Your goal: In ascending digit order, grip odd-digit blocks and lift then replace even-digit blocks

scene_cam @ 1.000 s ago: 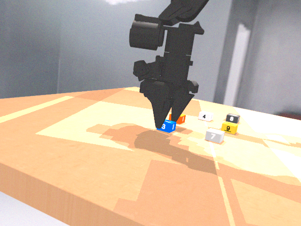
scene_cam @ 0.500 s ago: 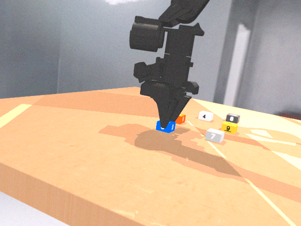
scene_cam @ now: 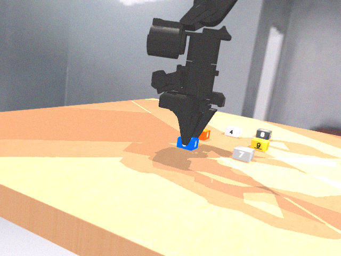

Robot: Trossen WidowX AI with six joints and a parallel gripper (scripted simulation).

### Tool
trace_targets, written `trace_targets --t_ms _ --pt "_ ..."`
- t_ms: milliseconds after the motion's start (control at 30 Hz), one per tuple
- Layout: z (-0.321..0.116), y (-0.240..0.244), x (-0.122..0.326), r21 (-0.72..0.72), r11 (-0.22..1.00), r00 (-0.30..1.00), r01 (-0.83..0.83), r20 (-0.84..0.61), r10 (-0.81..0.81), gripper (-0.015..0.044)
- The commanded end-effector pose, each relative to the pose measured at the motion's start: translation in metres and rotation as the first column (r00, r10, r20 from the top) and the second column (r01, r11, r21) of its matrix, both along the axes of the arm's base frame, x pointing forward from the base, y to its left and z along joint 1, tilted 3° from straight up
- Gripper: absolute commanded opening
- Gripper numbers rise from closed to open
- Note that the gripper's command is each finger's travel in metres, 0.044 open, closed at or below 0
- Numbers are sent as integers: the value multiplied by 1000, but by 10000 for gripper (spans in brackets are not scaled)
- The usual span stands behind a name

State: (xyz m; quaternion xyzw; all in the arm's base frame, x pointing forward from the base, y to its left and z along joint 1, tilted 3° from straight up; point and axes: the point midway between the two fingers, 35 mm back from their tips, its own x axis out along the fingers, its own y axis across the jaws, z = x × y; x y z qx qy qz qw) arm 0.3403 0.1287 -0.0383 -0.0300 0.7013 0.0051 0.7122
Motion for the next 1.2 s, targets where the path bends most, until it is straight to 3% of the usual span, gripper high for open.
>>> trace_targets --t_ms 0,200,367,500,700,867,1167 --pt "-1 -1 0 -3 1000 1000 -4 1 4 251" --pt "-1 -1 0 -3 1000 1000 -4 1 4 400" --pt "33 1 0 -3 1000 1000 -4 1 4 400" --pt "36 1 0 -3 1000 1000 -4 1 4 400" --pt "113 4 -1 -2 1000 1000 -4 1 4 242" --pt "117 4 -1 -2 1000 1000 -4 1 4 120" --pt "117 -7 1 -3 1000 1000 -4 1 4 120"
